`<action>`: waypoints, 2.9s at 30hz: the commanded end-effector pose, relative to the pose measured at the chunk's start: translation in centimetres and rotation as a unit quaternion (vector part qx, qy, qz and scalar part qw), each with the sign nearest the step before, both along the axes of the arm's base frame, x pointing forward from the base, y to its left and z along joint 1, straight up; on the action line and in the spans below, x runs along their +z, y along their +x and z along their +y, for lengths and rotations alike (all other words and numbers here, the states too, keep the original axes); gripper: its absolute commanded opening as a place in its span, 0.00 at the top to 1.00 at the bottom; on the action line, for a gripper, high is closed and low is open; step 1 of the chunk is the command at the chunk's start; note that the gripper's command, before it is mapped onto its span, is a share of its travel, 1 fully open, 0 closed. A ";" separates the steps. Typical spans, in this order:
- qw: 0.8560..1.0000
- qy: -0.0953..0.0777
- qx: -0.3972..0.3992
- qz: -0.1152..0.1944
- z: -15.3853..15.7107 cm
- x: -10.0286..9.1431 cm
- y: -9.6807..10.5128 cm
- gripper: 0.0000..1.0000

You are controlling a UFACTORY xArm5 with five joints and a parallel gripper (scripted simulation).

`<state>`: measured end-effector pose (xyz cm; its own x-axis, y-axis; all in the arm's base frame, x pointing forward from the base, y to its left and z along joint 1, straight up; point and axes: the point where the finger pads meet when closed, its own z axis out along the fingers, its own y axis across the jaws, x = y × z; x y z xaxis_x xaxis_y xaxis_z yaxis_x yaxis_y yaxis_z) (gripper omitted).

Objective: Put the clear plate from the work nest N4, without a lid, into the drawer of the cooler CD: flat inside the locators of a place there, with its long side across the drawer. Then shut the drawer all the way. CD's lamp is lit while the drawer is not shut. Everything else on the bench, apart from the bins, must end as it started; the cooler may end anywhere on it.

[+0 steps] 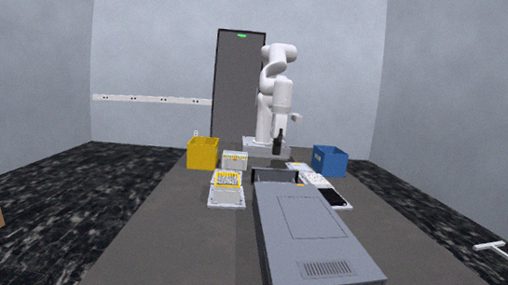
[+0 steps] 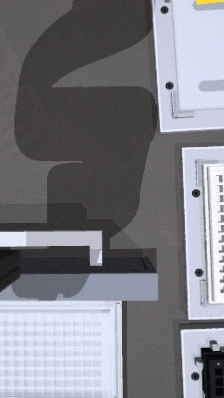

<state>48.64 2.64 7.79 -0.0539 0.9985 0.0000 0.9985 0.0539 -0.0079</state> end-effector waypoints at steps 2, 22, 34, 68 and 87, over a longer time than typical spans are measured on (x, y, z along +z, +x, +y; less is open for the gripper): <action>1.000 0.000 0.000 -0.006 -0.1 0.0 -1.7 1.00; 1.000 0.000 0.000 -0.006 -0.3 -0.6 -4.7 1.00; 1.000 0.000 0.000 -0.006 -0.3 -2.3 -4.7 1.00; 1.000 0.000 0.000 -0.006 -0.2 -7.3 -4.7 1.00; 1.000 0.000 0.000 -0.005 -0.2 -9.5 -4.7 1.00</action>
